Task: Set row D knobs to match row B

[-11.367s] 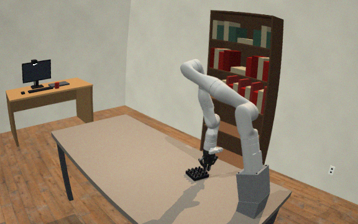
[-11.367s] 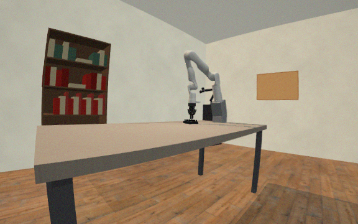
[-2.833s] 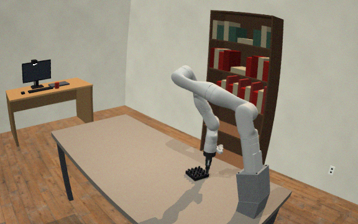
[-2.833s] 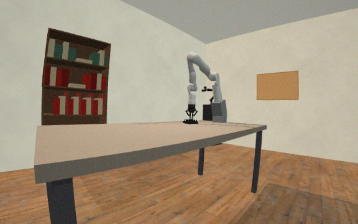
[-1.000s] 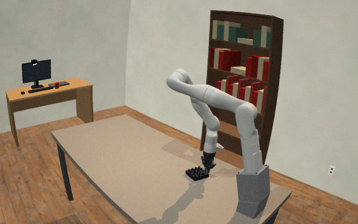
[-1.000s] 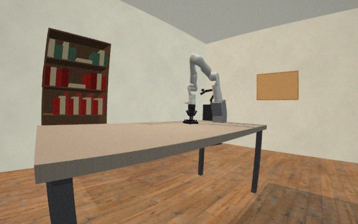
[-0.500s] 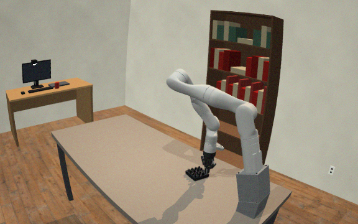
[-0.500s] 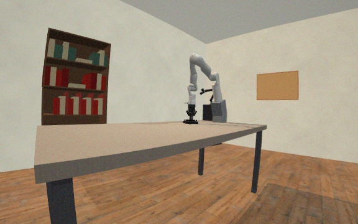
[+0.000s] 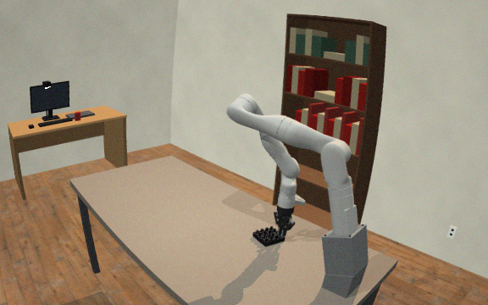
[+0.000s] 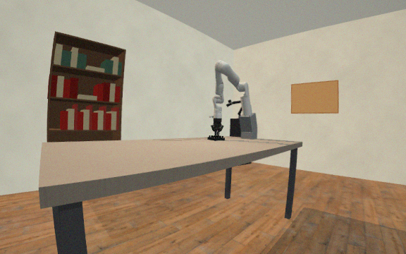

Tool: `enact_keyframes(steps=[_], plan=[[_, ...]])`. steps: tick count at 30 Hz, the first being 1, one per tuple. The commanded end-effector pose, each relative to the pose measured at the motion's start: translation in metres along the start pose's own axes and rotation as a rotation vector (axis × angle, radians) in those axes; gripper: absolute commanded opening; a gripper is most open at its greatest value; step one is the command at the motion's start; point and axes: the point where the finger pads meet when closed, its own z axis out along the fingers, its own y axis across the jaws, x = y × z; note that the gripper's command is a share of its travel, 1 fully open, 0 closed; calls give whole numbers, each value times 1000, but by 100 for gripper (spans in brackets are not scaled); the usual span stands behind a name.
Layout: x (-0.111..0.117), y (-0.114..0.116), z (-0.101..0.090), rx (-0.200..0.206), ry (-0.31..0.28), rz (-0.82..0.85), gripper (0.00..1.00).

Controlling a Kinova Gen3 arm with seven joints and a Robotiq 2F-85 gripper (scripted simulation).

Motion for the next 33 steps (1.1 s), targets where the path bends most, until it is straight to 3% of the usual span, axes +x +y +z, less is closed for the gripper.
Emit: enact_keyframes(steps=[1, 19, 33], plan=[[-2, 4, 0, -7, -5, -9, 19], [-2, 4, -6, -7, -5, -8, 19], [-2, 4, -37, -7, -5, -8, 19]])
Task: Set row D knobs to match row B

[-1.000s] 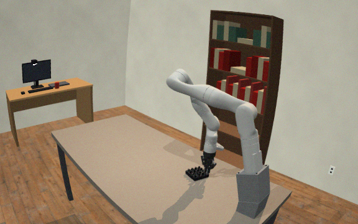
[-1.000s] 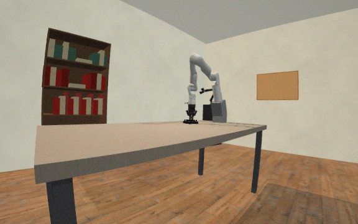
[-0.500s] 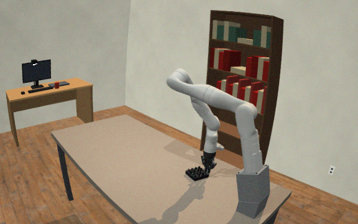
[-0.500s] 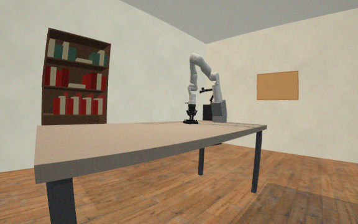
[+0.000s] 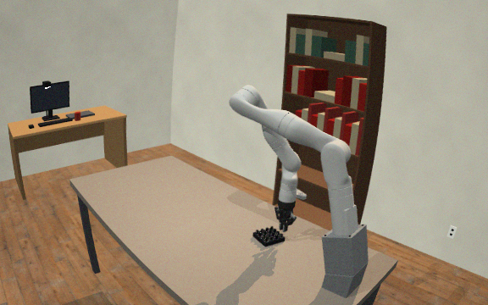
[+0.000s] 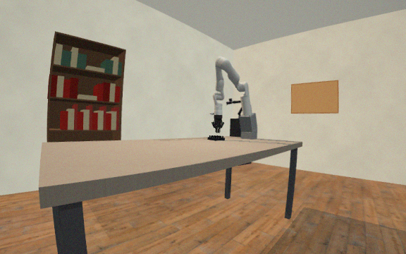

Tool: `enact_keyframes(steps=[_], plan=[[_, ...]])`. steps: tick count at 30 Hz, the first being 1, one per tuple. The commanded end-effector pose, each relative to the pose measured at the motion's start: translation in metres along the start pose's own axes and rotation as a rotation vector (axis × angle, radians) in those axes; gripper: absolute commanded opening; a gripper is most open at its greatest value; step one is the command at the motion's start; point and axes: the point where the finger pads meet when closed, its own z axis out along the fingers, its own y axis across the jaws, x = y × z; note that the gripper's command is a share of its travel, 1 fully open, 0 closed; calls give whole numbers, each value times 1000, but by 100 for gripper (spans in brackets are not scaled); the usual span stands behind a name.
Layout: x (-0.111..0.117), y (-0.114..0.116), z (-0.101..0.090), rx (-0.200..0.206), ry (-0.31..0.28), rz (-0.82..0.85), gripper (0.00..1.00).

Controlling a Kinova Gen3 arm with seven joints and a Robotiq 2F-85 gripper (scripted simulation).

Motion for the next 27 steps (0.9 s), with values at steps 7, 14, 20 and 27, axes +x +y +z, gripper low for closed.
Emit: enact_keyframes(steps=[7, 14, 20, 27], plan=[[0, -2, -8, 5, 1, 6, 19], [0, -2, -8, 5, 1, 6, 19], [0, -2, -8, 6, 1, 7, 19], [0, -3, -8, 7, 1, 30, 19]])
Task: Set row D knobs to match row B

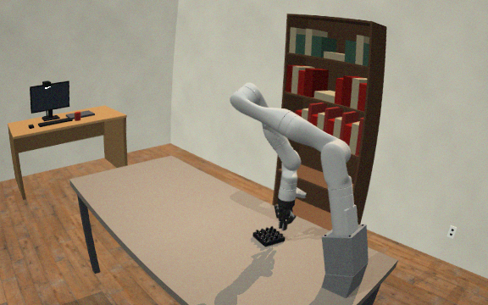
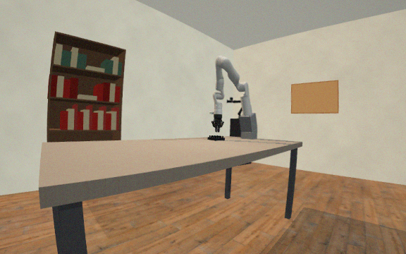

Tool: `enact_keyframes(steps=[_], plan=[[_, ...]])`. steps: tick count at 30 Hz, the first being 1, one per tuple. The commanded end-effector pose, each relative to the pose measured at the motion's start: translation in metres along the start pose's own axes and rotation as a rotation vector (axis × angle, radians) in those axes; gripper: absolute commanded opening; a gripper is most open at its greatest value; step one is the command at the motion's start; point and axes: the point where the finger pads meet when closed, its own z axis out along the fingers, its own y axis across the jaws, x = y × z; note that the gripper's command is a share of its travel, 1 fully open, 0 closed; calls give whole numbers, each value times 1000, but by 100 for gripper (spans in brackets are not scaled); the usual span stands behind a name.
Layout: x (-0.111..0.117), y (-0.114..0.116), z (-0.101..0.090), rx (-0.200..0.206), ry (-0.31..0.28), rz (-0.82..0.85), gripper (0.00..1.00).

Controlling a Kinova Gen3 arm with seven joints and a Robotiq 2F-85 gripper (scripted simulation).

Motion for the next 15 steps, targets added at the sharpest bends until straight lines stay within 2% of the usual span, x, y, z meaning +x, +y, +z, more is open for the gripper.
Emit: enact_keyframes(steps=[1, 10, 15], plan=[[1, 1, -1, -1, 3, 26, 19], [2, 0, -1, 4, 4, 107, 19], [4, -1, 0, 11, 5, 205, 19]])
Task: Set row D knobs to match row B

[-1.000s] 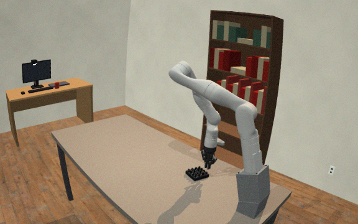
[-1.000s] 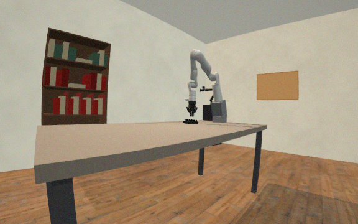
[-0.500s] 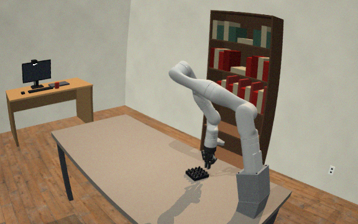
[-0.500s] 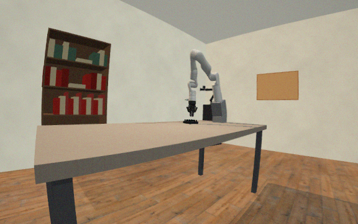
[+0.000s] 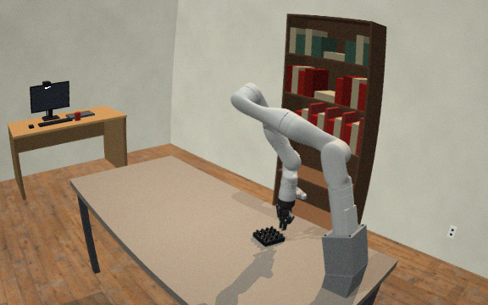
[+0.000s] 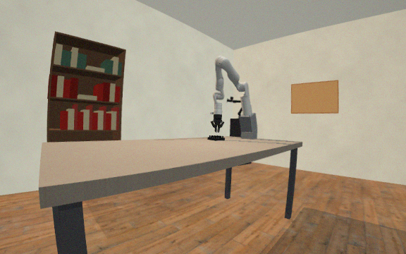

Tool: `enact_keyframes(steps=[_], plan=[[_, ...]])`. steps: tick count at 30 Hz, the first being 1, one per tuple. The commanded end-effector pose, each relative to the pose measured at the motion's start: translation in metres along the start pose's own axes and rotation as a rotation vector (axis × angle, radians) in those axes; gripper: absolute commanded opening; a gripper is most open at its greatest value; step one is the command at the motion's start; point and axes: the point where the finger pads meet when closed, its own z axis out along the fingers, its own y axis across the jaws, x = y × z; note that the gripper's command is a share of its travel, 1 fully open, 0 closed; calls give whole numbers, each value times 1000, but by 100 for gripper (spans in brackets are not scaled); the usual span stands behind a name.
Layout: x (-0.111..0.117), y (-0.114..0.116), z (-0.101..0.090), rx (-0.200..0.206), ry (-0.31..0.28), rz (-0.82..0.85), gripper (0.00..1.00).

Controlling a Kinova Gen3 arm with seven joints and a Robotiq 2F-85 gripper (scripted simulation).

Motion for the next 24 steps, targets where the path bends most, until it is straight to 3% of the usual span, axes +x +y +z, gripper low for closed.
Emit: enact_keyframes(steps=[1, 10, 12, 24], plan=[[2, 0, -1, 3, 4, 78, 19], [5, -4, 1, 20, 4, 355, 19], [5, -4, 1, 20, 4, 355, 19], [14, -10, 1, 47, 7, 871, 19]])
